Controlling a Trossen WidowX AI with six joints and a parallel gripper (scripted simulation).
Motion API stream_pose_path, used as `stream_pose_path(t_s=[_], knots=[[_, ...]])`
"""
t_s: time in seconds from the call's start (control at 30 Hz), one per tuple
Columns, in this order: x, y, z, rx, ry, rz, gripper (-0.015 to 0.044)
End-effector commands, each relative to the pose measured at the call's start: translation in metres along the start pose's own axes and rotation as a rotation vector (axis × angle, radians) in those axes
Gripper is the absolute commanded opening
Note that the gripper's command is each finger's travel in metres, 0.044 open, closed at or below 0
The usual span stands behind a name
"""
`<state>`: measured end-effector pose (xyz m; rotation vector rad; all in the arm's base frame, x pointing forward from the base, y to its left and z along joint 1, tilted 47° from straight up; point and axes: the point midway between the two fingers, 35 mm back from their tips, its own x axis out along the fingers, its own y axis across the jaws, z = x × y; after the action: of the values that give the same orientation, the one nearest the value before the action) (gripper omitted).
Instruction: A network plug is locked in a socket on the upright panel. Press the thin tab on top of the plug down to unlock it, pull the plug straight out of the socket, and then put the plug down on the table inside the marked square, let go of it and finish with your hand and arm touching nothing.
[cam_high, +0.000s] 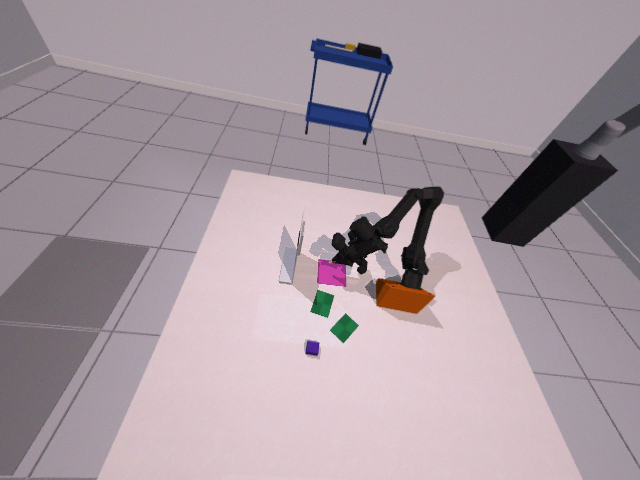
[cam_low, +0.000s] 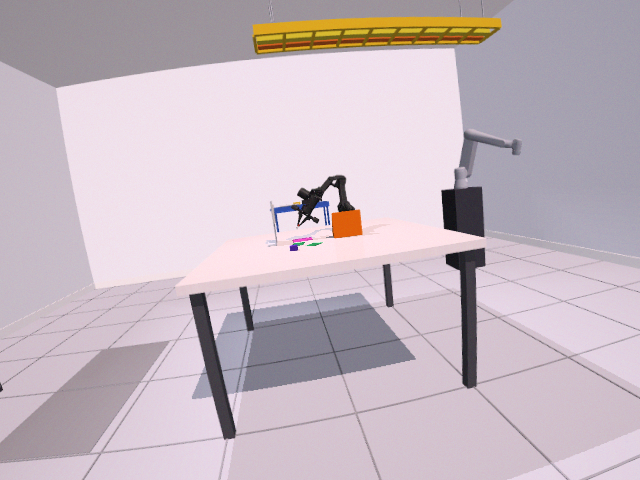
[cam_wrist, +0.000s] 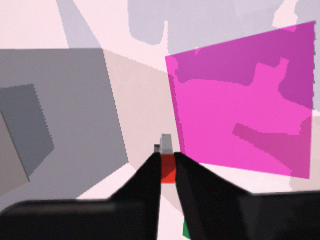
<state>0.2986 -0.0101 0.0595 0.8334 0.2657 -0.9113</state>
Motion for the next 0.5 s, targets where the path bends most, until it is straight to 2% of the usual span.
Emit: stream_pose_path(t_s=[0.0, 0.47], knots=[[0.0011, -0.0091, 0.0055, 0.002, -0.094, -0.049, 0.0], [0.0078, -0.0135, 0.0052, 0.003, -0.096, -0.052, 0.0]])
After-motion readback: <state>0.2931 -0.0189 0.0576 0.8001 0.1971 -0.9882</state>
